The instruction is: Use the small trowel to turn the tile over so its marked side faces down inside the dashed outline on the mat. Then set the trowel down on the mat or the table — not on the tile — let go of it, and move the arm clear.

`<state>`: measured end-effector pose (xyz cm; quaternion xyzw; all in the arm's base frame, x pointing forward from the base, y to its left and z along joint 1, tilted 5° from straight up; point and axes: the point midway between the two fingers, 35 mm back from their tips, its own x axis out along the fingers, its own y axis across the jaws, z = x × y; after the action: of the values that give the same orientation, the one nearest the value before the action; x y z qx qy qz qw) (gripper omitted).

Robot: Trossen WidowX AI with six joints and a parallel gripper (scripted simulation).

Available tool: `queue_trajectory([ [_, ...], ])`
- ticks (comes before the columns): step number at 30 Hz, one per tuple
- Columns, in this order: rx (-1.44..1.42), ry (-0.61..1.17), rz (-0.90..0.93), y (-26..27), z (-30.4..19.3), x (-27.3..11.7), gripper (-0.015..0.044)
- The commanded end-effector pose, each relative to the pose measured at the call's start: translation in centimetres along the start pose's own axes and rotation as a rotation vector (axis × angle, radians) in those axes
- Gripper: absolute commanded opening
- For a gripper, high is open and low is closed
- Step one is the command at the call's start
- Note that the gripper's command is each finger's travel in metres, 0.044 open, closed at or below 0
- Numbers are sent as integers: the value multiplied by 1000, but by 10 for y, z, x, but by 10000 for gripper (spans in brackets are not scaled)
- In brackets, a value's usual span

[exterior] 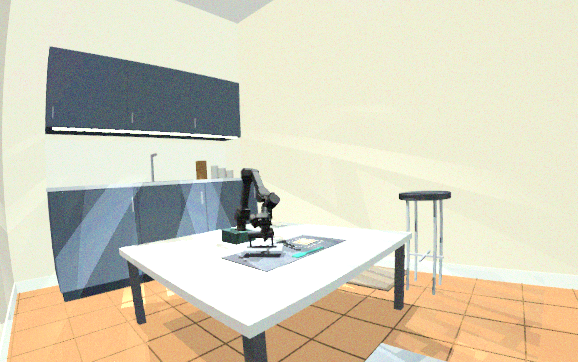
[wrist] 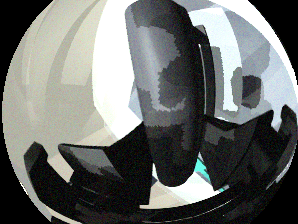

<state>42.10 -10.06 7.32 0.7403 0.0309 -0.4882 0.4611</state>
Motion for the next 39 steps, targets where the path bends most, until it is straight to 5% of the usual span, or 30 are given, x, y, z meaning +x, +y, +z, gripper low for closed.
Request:
queue_trajectory([
  [1,119,-111,44,13,13,9,0],
  [13,363,-356,170,30,44,27,0],
  [39,366,-359,172,14,44,47,0],
])
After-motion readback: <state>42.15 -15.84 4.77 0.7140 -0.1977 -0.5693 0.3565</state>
